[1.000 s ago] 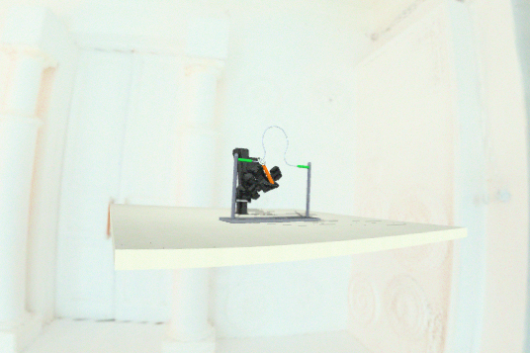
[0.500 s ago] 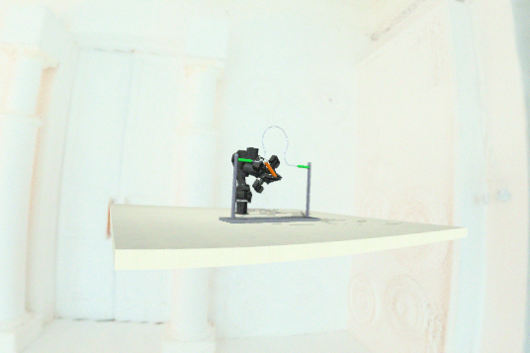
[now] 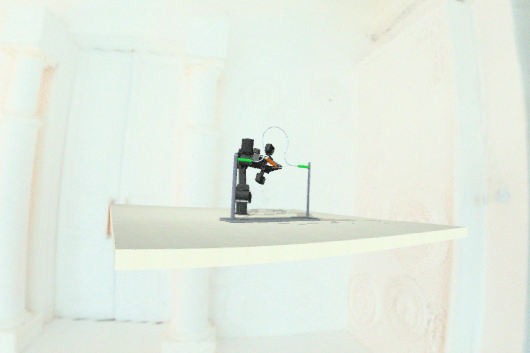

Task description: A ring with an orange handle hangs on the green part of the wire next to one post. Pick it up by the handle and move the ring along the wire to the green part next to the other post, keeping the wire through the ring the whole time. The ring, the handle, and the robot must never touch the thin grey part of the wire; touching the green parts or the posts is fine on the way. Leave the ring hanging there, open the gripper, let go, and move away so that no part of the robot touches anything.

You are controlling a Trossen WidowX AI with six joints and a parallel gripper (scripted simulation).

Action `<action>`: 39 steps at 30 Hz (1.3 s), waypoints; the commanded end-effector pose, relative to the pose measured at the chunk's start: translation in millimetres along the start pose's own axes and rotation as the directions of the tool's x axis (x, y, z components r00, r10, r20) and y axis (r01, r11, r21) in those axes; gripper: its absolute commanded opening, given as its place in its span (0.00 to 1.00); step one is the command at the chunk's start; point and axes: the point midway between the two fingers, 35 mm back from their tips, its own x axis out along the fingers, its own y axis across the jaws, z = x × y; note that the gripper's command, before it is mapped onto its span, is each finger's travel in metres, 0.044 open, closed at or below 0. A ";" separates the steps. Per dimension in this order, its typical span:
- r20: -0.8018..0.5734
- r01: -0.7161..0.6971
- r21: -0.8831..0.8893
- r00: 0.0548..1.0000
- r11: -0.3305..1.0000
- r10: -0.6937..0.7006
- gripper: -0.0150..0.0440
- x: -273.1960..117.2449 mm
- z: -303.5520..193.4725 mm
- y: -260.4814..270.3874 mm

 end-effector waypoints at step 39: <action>0.053 -0.292 0.500 0.950 0.816 0.307 0.00 -23.9 29.6 98.9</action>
